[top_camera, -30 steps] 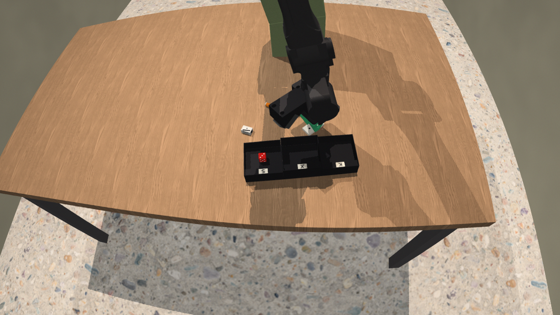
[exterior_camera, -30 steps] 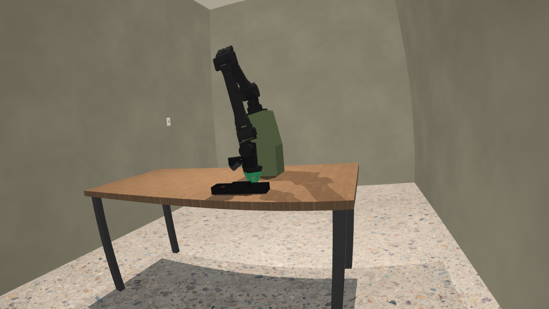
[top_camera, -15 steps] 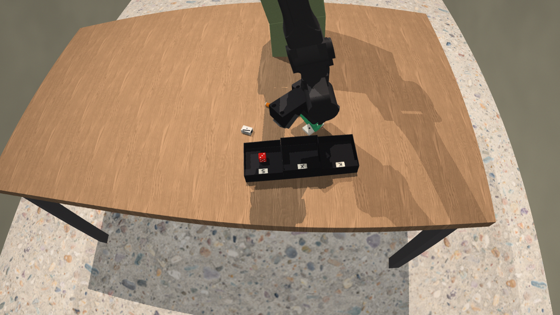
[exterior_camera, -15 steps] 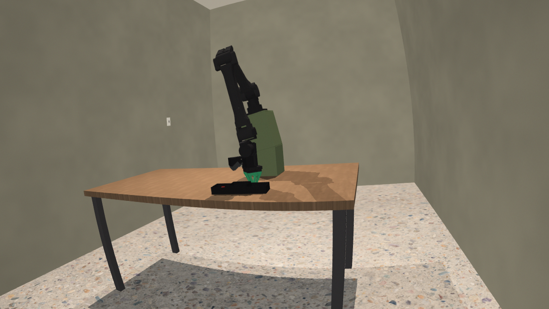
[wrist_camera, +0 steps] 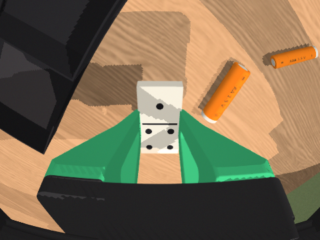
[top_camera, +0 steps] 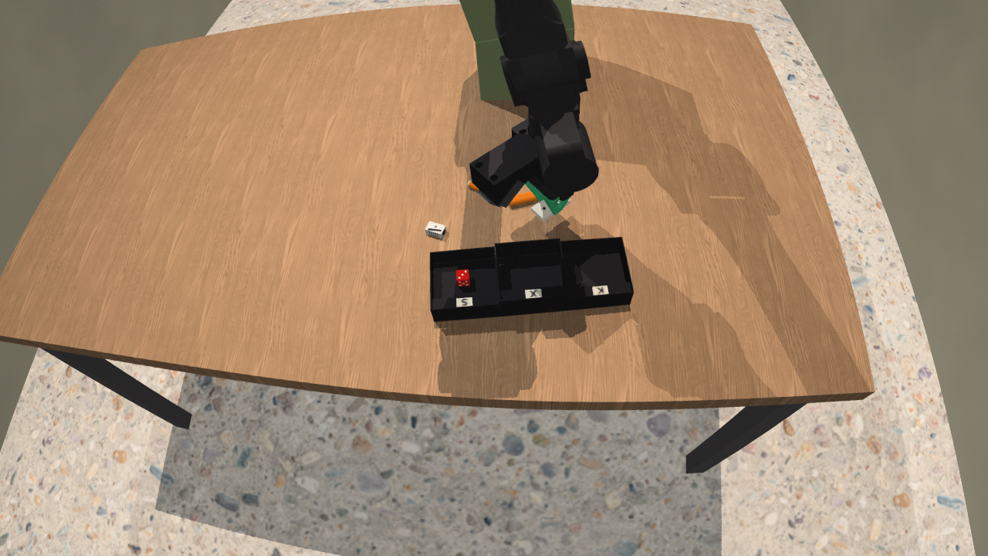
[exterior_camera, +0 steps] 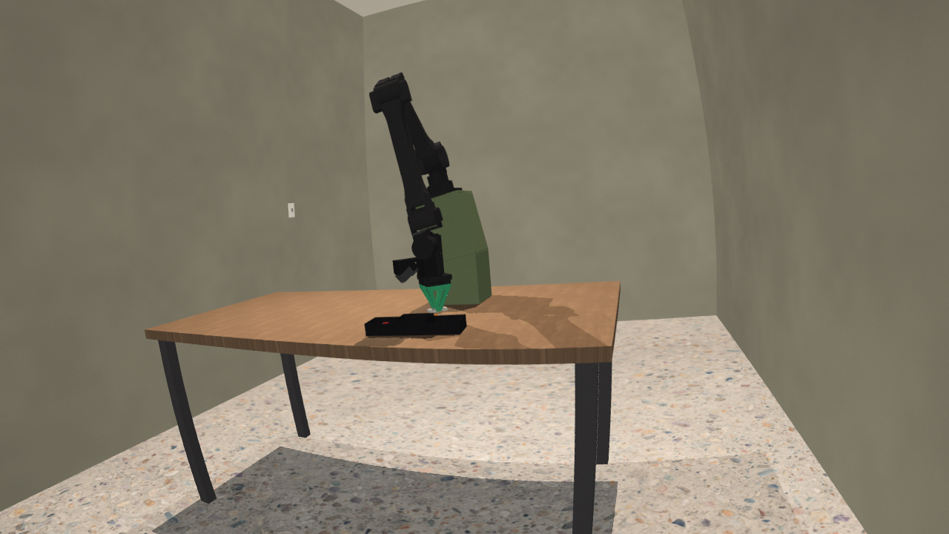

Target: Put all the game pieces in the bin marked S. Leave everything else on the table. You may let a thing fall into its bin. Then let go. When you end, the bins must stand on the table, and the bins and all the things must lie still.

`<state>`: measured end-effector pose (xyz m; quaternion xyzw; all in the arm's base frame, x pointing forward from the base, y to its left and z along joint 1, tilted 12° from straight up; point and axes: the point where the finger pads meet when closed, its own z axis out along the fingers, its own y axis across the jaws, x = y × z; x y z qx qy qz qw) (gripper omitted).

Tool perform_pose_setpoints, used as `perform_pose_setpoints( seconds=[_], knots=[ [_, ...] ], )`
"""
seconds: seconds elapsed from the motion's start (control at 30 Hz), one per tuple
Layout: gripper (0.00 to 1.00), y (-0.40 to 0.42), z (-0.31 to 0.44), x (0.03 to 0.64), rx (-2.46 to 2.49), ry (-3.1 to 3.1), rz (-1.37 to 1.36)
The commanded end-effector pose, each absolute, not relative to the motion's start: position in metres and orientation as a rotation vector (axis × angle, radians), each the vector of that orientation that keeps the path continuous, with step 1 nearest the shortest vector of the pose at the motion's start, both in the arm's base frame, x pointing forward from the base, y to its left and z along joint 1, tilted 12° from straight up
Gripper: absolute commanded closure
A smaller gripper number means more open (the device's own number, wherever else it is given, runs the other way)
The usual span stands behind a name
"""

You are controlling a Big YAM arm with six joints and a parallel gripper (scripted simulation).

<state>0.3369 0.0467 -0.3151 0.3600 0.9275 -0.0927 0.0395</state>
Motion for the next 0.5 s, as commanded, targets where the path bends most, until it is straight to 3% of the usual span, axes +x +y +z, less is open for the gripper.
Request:
perform_pose_setpoints(
  seconds=[0.0,0.47],
  knots=[
    [0.79,0.057,-0.297,0.348,1.092,2.821,-0.261],
    [0.79,0.058,-0.282,0.349,1.096,2.822,-0.261]
  ],
)
